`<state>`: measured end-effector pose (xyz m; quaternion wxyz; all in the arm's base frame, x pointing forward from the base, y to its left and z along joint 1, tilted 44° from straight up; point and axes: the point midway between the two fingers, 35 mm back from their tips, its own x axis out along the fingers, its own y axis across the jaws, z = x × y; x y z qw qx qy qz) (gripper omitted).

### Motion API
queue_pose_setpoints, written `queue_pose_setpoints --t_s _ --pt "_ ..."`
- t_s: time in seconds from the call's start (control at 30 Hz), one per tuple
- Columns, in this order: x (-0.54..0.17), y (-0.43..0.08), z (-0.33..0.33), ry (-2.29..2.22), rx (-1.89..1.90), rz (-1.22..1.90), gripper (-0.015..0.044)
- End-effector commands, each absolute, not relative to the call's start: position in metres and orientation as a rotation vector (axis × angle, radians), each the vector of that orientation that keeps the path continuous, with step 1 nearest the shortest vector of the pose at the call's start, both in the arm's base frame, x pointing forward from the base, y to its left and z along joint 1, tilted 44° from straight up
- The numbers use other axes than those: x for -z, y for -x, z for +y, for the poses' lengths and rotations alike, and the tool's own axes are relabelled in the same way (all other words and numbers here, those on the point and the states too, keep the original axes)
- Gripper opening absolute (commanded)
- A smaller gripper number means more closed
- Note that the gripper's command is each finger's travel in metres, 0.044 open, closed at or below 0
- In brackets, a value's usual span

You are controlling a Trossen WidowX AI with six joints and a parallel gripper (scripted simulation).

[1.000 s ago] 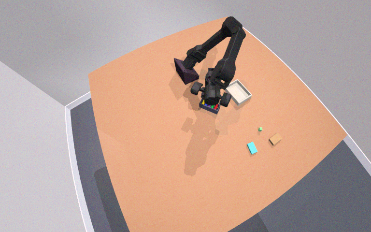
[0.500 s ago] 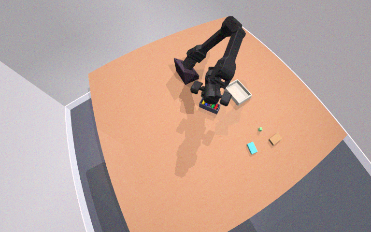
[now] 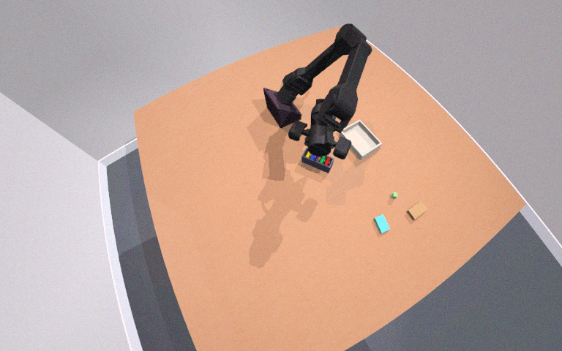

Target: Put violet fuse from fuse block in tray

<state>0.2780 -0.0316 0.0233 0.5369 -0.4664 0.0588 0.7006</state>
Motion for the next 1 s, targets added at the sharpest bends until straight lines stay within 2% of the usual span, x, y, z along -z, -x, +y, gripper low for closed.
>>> queue_pose_setpoints --t_s 0.0,0.73,0.97 --pt "-0.025 -0.279 -0.034 1.118 -1.668 0.14 0.0" --pt "-0.043 -0.278 -0.051 1.118 -1.668 0.14 0.0" --pt "-0.07 -0.288 -0.024 1.126 -1.667 0.155 0.0"
